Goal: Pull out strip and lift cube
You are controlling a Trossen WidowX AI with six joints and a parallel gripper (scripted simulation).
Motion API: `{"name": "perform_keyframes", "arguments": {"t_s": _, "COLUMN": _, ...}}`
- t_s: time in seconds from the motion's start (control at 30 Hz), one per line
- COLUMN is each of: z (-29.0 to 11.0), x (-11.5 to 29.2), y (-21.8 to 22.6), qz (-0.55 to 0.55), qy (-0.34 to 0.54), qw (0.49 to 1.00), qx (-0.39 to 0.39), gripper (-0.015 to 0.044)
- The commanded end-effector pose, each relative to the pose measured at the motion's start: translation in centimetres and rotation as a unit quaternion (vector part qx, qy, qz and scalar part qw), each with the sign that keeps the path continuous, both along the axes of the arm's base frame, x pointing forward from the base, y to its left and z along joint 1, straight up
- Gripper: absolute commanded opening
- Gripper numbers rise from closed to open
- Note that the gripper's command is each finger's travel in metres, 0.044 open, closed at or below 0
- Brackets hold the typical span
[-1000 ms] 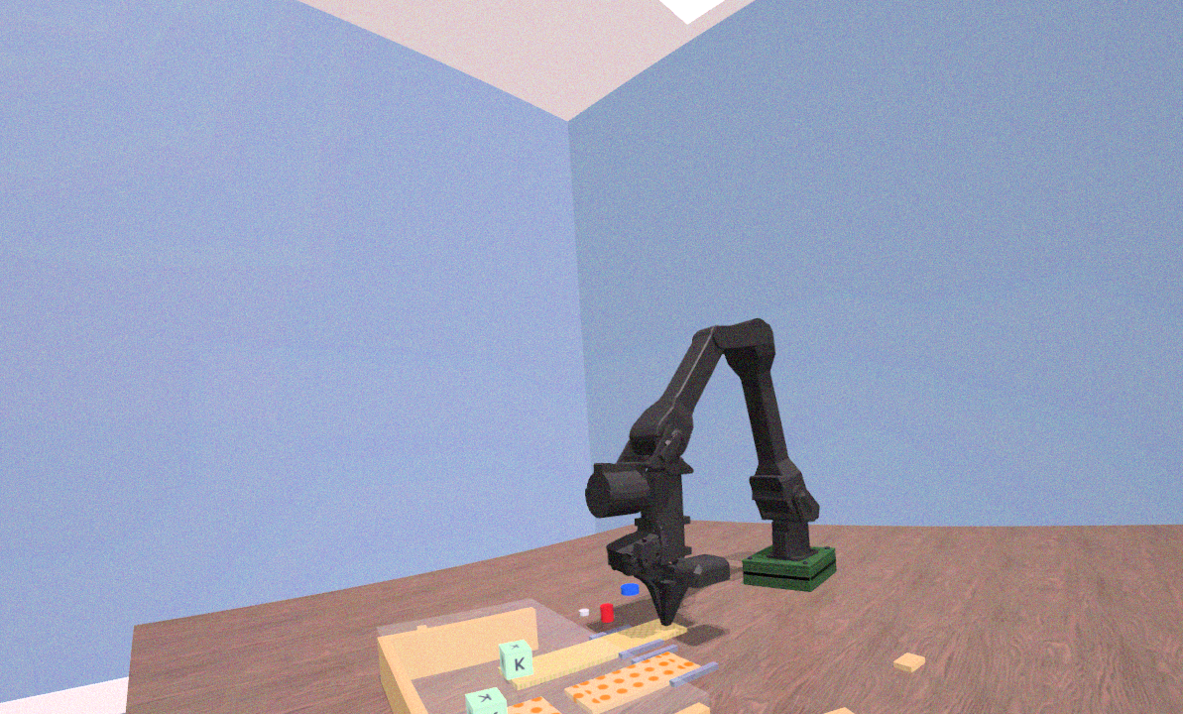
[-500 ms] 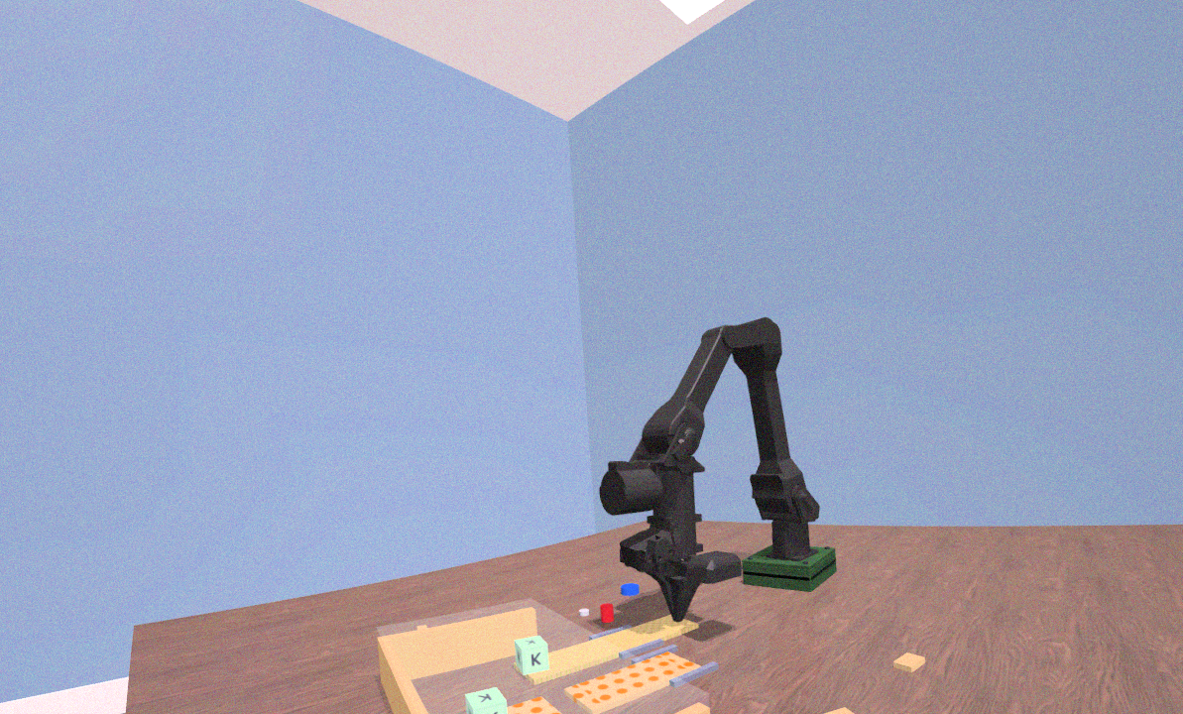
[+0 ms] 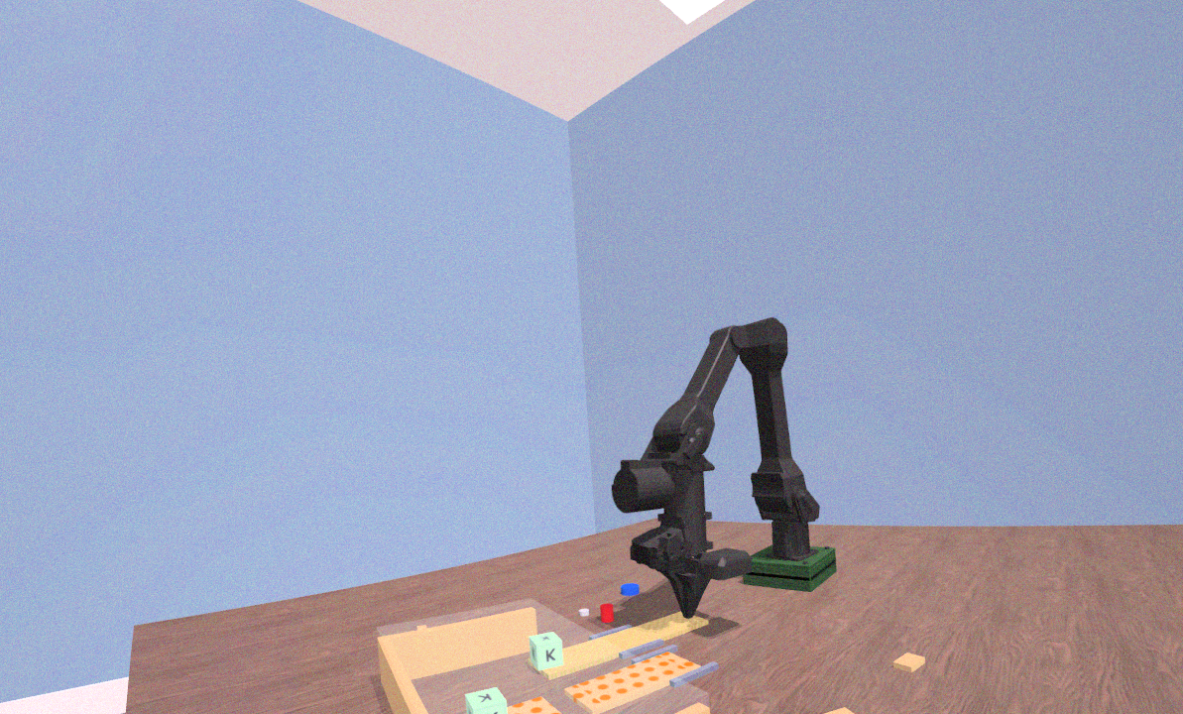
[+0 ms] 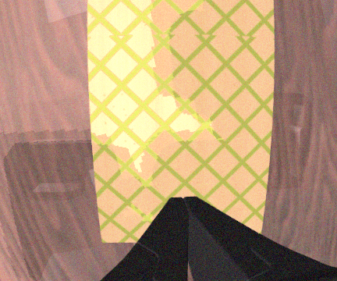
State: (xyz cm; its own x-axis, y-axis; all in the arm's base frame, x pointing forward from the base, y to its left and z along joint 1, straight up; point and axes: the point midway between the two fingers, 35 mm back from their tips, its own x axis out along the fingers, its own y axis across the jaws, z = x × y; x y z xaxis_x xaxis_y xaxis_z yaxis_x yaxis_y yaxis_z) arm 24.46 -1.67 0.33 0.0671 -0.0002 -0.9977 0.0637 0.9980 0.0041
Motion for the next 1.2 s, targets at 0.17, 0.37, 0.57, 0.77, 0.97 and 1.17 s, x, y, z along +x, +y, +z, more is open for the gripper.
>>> {"name": "perform_keyframes", "arguments": {"t_s": 0.17, "z": -0.7, "x": -2.3, "y": 0.2, "qz": -0.001, "qy": 0.02, "qw": 1.0, "qx": 0.001, "gripper": 0.0}}
{"name": "perform_keyframes", "arguments": {"t_s": 0.37, "z": -0.7, "x": -3.0, "y": 0.3, "qz": -0.001, "qy": 0.02, "qw": 1.0, "qx": 0.001, "gripper": 0.0}}
{"name": "perform_keyframes", "arguments": {"t_s": 0.57, "z": -0.8, "x": -3.8, "y": 0.4, "qz": -0.001, "qy": 0.021, "qw": 1.0, "qx": 0.001, "gripper": 0.0}}
{"name": "perform_keyframes", "arguments": {"t_s": 0.77, "z": -0.8, "x": -4.5, "y": 0.4, "qz": -0.001, "qy": 0.021, "qw": 1.0, "qx": 0.001, "gripper": 0.0}}
{"name": "perform_keyframes", "arguments": {"t_s": 0.97, "z": -0.8, "x": -5.0, "y": 0.5, "qz": -0.001, "qy": 0.021, "qw": 1.0, "qx": 0.001, "gripper": 0.0}}
{"name": "perform_keyframes", "arguments": {"t_s": 1.17, "z": -0.8, "x": -5.6, "y": 0.5, "qz": -0.001, "qy": 0.022, "qw": 1.0, "qx": 0.001, "gripper": 0.0}}
